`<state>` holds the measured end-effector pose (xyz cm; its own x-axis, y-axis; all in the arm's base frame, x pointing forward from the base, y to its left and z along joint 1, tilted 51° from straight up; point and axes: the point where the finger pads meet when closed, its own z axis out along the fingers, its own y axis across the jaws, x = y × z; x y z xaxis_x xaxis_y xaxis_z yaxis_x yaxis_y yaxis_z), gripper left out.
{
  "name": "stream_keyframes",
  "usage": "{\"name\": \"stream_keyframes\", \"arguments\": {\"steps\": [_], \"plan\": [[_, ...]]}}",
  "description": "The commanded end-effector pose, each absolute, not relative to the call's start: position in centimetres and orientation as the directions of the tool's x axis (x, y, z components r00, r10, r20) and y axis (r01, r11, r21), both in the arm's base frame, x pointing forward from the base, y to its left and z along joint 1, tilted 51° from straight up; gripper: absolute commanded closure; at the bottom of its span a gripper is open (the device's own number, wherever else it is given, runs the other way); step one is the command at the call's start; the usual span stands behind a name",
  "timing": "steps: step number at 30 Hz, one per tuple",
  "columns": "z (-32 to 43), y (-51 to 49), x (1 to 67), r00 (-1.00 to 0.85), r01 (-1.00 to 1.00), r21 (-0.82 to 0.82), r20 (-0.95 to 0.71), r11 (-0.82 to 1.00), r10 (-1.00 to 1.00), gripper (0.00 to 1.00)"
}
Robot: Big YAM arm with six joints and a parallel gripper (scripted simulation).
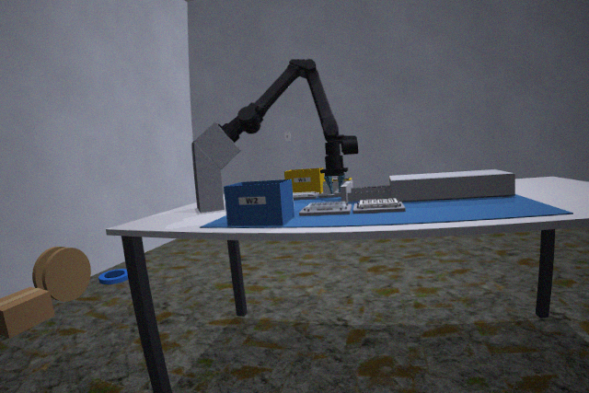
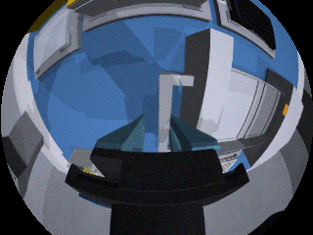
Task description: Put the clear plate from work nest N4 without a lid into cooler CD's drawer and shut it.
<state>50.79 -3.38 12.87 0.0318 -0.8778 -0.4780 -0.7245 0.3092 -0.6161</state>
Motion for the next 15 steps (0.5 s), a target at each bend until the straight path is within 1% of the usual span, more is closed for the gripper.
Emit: {"name": "stream_keyframes", "arguments": {"steps": [1,15], "plan": [[13.91,-2.63,50.56,0.053,-0.709,-0.638,-0.474,0.302,-0.879,0.7],[13.31,-2.52,50.2,0.044,-0.722,-0.621,-0.48,0.304,-0.876,0.7]]}}
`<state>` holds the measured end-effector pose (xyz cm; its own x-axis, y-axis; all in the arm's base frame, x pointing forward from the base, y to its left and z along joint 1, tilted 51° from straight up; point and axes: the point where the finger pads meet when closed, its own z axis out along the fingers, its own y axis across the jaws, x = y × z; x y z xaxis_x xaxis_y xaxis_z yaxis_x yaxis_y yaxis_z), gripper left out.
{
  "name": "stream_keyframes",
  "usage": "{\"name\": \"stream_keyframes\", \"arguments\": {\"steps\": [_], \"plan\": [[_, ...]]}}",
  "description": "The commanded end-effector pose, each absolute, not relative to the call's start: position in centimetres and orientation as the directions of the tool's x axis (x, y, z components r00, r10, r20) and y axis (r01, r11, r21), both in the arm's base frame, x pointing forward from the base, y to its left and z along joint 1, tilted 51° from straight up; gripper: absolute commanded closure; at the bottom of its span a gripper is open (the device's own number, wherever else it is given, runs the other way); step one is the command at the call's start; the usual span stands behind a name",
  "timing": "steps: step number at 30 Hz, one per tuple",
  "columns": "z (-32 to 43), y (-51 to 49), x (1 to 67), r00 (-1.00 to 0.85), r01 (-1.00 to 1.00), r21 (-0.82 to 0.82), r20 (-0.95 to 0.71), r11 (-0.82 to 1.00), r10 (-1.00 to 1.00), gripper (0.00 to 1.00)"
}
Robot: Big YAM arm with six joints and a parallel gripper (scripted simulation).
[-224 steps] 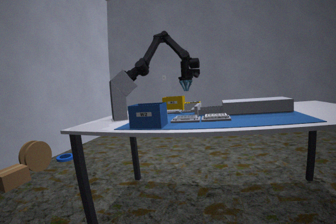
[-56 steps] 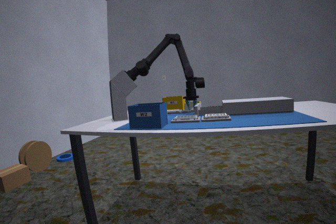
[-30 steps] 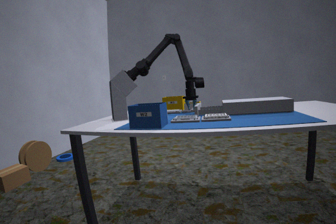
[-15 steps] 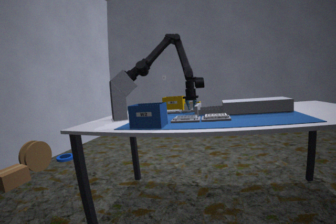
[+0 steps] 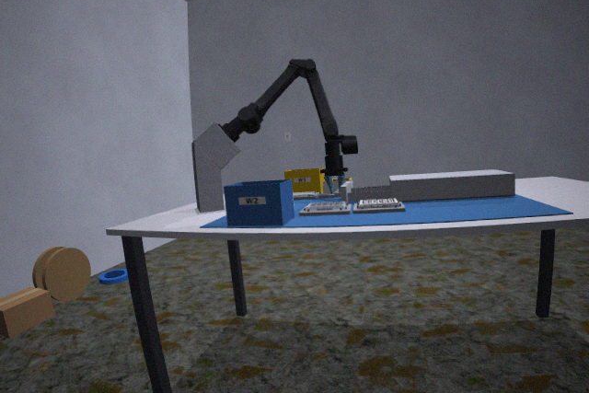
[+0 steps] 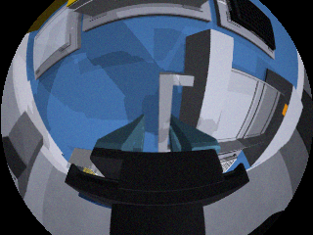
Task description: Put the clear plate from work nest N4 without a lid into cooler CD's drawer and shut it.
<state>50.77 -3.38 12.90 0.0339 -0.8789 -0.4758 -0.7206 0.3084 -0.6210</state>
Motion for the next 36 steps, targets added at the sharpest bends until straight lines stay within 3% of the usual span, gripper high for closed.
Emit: {"name": "stream_keyframes", "arguments": {"steps": [1,36], "plan": [[13.31,-2.52,50.2,0.044,-0.722,-0.621,-0.48,0.304,-0.876,0.7],[13.0,-2.41,49.9,0.041,-0.726,-0.616,-0.482,0.305,-0.875,0.7]]}}
